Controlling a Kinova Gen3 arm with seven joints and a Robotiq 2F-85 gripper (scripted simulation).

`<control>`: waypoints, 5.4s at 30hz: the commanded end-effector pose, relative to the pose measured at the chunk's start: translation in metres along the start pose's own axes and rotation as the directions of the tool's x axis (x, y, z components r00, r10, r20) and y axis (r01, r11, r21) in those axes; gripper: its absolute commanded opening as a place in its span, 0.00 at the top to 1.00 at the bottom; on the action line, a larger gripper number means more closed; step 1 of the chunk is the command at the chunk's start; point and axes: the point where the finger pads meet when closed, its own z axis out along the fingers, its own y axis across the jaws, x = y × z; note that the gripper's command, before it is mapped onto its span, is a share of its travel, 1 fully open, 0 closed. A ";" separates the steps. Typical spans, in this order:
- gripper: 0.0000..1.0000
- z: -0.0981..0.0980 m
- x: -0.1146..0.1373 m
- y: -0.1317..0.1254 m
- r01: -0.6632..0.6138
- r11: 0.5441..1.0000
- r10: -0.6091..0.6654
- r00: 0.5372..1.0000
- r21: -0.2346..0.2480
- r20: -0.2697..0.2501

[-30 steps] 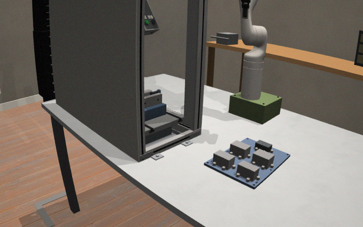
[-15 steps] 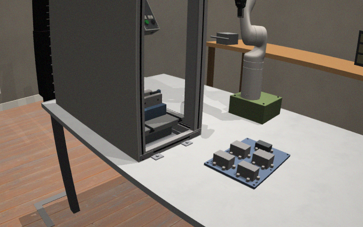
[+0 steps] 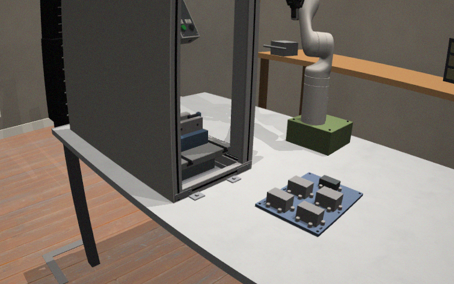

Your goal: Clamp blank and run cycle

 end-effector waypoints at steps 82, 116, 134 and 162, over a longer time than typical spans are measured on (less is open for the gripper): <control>0.90 -0.043 -0.148 -0.133 -0.865 0.474 0.801 0.501 -0.165 -0.327; 0.90 -0.043 -0.148 -0.132 -0.990 0.063 0.886 0.114 -0.127 -0.449; 0.90 -0.043 -0.147 -0.131 -0.985 -0.150 0.858 -0.089 -0.082 -0.506; 0.90 -0.043 -0.147 -0.131 -0.985 -0.150 0.858 -0.089 -0.082 -0.506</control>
